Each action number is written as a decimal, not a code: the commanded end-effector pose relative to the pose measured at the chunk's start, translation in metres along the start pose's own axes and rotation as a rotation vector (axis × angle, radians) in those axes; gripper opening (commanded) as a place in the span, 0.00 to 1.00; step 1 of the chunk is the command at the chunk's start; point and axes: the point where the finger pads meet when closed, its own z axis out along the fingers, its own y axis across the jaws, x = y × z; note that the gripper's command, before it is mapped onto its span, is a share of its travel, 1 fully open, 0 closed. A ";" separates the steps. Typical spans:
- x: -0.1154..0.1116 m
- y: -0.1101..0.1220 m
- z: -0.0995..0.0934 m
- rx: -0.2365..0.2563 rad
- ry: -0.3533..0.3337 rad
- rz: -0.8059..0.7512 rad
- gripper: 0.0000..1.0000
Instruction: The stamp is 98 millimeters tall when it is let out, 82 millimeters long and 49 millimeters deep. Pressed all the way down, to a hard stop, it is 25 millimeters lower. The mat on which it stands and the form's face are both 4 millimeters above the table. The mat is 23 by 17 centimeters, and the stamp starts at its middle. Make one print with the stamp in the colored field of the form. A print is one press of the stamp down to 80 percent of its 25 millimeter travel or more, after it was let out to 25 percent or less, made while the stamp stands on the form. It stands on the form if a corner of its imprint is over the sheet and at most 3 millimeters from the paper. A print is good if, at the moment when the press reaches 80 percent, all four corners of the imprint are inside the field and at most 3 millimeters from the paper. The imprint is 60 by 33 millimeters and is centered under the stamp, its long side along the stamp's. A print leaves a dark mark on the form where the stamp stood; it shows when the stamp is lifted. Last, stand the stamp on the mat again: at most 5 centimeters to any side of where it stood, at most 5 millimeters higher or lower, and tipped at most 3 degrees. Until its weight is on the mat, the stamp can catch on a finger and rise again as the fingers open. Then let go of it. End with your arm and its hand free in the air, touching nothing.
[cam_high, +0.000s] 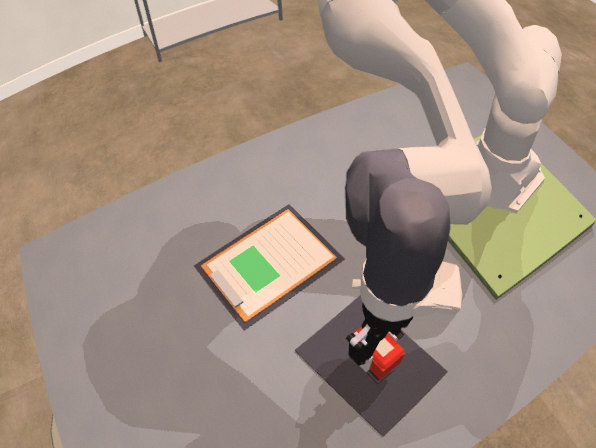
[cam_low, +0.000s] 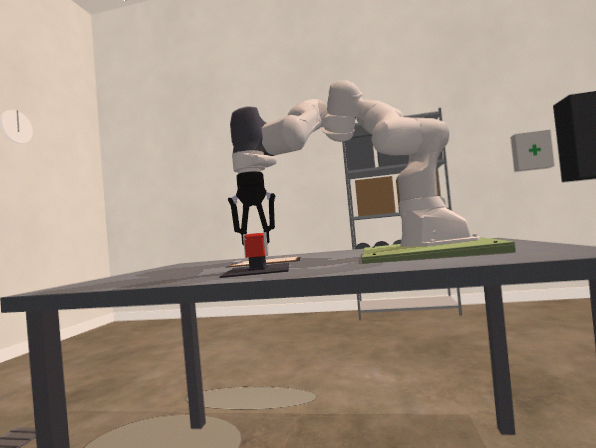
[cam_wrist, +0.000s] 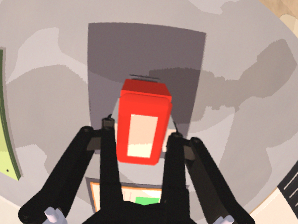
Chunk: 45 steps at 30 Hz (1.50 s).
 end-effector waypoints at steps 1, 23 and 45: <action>0.000 0.001 0.001 -0.002 -0.001 0.005 0.19; 0.000 0.001 -0.008 -0.002 -0.001 0.005 0.19; -0.044 0.020 -0.041 -0.005 0.001 0.003 0.19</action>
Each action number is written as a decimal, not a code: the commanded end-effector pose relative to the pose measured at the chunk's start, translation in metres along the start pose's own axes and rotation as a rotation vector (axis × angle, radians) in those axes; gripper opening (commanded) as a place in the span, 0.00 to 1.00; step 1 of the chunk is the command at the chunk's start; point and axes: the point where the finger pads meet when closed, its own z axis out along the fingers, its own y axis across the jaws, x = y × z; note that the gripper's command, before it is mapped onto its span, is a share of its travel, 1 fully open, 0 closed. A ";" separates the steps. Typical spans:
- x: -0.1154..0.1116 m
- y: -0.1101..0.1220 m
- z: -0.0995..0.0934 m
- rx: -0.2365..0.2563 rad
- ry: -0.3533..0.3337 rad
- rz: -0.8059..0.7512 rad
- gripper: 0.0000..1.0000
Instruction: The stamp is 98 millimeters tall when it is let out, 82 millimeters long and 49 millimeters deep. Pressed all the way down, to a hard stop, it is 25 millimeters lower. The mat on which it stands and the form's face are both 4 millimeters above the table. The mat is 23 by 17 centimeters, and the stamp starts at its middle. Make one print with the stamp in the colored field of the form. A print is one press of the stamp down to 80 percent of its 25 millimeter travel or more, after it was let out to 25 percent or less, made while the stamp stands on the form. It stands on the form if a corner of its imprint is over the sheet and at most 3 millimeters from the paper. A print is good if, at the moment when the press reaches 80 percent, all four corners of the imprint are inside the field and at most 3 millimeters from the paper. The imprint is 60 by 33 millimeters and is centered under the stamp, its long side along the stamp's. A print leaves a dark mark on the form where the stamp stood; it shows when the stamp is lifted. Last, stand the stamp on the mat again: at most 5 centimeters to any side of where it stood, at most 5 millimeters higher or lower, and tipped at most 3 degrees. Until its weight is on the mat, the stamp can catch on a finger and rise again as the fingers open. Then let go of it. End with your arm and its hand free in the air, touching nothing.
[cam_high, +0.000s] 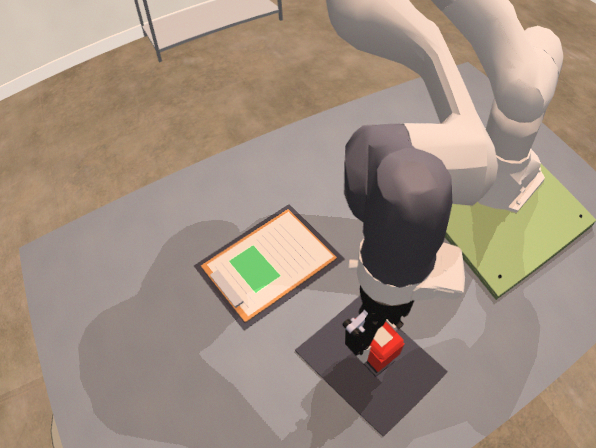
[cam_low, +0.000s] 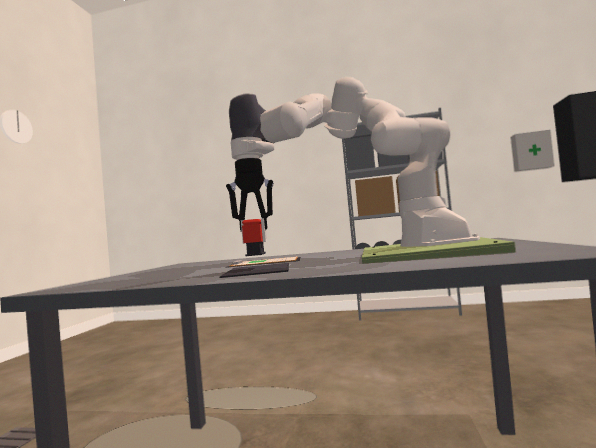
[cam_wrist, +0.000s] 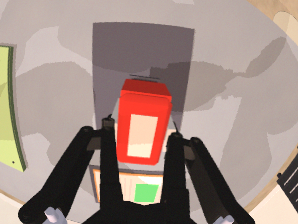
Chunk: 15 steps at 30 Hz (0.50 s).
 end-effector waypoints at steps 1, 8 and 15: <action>-0.065 0.026 -0.003 -0.001 -0.001 -0.014 0.19; -0.190 0.037 -0.004 0.003 -0.002 -0.019 0.19; -0.292 0.047 -0.004 0.003 -0.002 -0.019 0.19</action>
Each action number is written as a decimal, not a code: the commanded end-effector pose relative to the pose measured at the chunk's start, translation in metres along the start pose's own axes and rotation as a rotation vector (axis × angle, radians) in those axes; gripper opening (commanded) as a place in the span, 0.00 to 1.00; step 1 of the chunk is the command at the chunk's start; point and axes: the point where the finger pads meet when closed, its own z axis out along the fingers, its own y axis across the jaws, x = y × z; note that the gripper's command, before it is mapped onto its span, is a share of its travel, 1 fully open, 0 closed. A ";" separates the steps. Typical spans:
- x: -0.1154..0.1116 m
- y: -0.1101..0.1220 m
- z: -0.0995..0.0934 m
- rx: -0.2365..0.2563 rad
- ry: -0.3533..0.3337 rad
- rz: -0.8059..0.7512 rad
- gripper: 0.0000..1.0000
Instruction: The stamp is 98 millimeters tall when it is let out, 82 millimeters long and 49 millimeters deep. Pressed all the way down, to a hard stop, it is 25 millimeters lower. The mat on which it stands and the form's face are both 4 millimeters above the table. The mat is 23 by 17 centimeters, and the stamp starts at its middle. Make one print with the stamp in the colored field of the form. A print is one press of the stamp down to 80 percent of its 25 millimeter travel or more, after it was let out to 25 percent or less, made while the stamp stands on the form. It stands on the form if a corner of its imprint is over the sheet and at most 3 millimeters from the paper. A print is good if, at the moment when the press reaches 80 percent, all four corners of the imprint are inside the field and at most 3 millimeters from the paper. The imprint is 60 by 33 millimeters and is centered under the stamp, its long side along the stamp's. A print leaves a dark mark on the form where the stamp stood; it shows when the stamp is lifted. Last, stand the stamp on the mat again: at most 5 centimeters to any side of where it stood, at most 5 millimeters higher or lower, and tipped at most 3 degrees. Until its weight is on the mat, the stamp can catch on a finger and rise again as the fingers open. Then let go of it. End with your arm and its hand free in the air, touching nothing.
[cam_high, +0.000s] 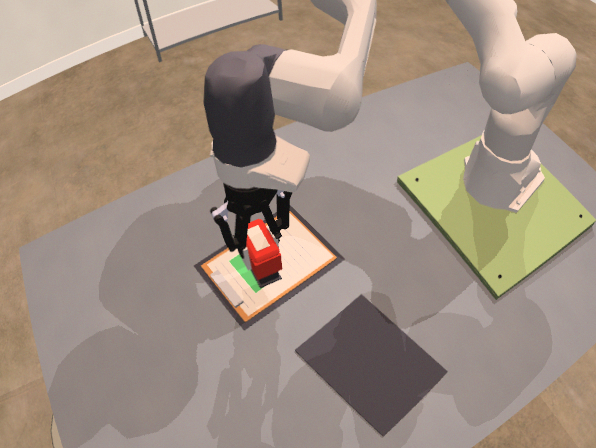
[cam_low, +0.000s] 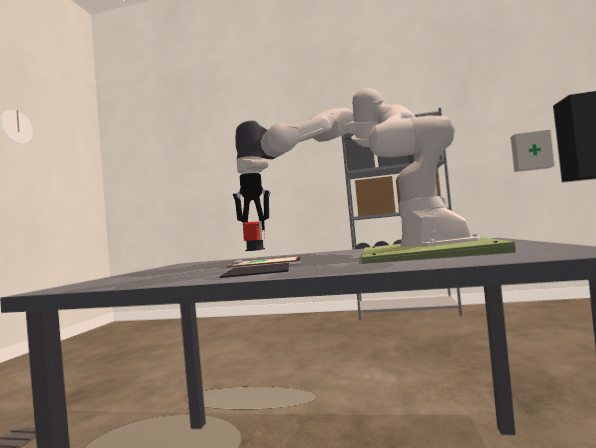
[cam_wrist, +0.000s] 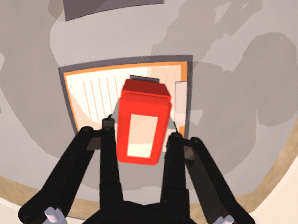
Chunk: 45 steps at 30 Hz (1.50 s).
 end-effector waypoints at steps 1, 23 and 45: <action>-0.034 0.009 0.001 0.021 0.004 -0.199 0.19; -0.041 0.011 0.002 0.021 0.004 -0.199 0.19; -0.032 0.010 0.001 0.021 0.004 -0.199 0.19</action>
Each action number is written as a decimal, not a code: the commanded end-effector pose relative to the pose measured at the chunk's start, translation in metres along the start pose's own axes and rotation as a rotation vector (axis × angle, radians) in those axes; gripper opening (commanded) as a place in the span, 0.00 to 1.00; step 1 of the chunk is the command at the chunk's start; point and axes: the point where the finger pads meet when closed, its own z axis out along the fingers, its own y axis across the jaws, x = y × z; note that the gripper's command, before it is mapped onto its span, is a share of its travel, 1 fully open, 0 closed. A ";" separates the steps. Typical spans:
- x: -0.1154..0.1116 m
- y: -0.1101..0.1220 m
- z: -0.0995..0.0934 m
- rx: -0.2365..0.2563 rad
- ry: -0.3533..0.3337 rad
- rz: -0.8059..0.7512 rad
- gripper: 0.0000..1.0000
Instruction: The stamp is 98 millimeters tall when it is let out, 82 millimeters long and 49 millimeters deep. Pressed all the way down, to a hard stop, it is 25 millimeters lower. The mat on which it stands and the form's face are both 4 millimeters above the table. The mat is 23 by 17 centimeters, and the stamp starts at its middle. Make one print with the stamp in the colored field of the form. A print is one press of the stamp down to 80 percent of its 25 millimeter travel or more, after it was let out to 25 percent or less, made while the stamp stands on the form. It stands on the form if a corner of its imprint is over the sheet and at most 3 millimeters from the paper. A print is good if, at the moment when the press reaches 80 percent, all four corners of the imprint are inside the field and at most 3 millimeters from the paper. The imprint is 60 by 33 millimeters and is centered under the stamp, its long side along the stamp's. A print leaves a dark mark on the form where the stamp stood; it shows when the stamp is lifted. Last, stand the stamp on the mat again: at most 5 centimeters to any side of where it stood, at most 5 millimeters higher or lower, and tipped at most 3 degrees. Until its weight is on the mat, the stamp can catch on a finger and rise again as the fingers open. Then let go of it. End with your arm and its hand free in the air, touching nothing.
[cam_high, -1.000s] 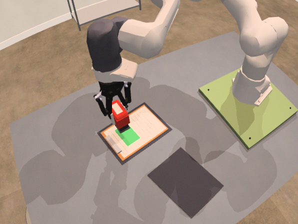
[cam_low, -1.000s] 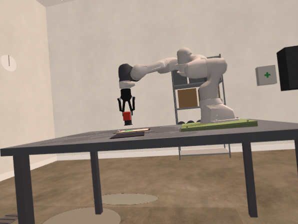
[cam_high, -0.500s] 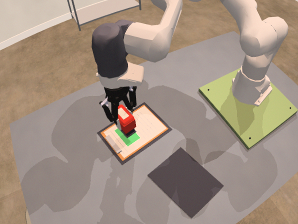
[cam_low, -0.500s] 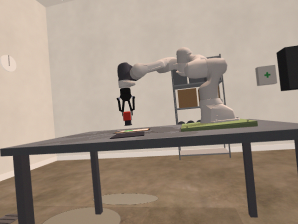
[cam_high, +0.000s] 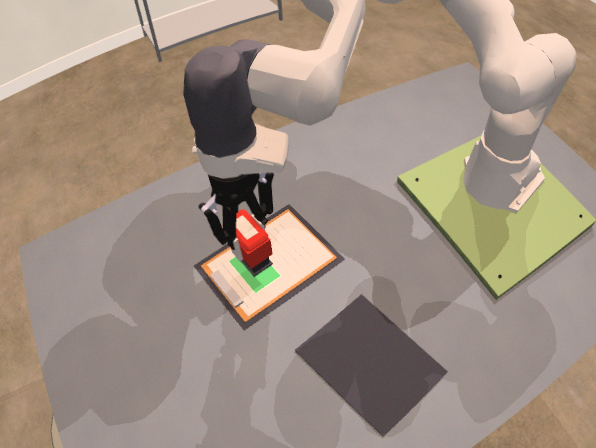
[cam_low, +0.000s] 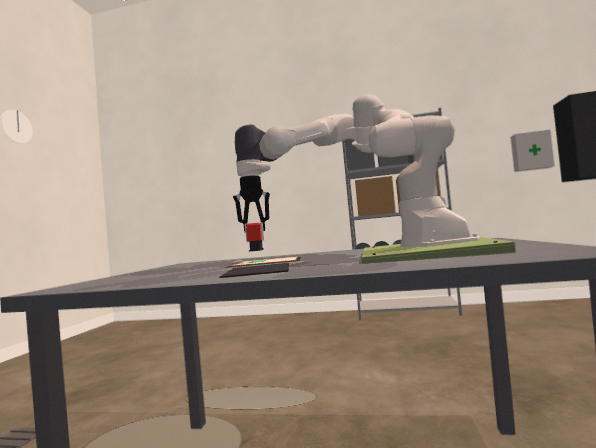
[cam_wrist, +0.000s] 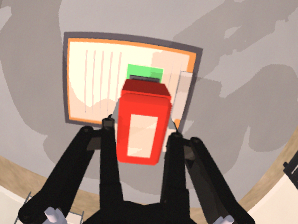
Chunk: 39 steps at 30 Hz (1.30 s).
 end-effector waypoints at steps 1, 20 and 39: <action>0.001 0.001 -0.002 -0.003 0.000 0.007 0.19; 0.002 0.002 0.012 -0.003 0.000 0.007 0.19; 0.002 0.002 0.037 -0.003 0.000 0.007 0.19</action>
